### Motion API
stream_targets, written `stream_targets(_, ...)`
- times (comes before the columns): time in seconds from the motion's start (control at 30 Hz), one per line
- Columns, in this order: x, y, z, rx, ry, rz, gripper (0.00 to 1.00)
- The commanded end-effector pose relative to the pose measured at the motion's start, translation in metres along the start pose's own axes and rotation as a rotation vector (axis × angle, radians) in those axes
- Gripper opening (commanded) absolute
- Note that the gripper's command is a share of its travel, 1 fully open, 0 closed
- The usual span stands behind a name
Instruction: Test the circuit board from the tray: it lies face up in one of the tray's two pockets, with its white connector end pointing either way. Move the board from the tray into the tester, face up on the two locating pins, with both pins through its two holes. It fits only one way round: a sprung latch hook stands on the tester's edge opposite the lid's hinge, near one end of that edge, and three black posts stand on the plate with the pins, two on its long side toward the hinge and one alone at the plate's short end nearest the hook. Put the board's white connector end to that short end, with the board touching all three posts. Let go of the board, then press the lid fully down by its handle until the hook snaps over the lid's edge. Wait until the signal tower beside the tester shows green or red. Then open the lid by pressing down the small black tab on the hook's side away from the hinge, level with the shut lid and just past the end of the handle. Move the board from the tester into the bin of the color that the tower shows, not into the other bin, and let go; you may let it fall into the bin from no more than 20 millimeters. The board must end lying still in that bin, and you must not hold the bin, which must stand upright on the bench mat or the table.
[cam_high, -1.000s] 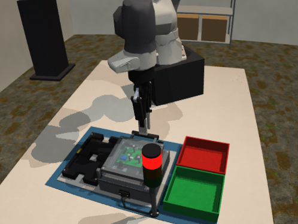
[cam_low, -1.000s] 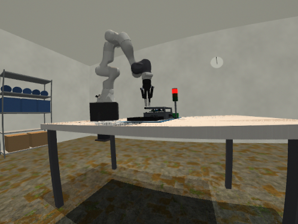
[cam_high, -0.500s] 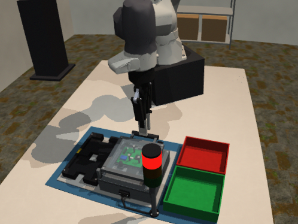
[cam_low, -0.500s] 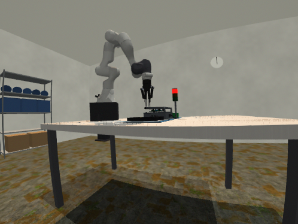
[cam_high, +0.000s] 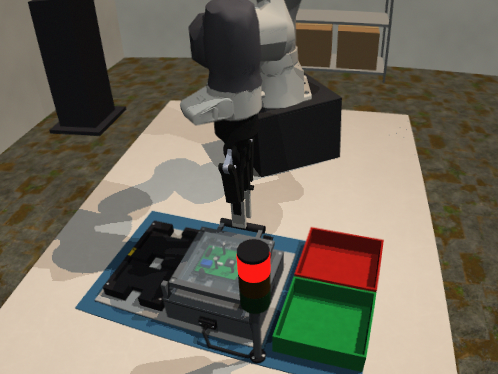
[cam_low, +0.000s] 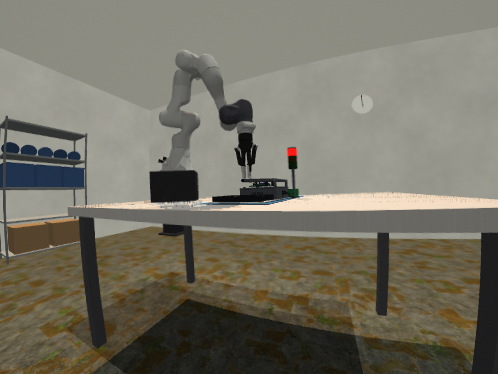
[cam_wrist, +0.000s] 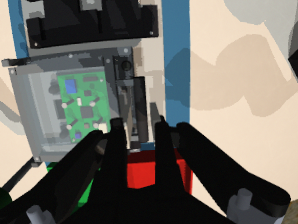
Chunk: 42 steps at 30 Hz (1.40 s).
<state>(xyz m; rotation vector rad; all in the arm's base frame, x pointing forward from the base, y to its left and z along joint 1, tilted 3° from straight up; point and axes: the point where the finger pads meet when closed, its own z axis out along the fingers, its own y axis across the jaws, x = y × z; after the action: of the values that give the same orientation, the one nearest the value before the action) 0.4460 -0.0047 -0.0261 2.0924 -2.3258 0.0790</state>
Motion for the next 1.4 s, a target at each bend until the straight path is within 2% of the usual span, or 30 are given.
stream_targets(0.0, -0.001, -0.002, 0.004, 0.005, -0.002, 0.008, 0.16)
stream_targets(0.37, -0.001, -0.002, 0.023, 0.005, -0.002, 0.008, 0.16)
stream_targets(1.1, -0.001, -0.002, 0.024, 0.005, -0.002, 0.008, 0.16)
stream_targets(1.13, -0.001, -0.002, 0.024, 0.005, -0.002, 0.008, 0.0)
stream_targets(1.37, -0.001, -0.002, 0.024, 0.005, -0.002, 0.008, 0.0)
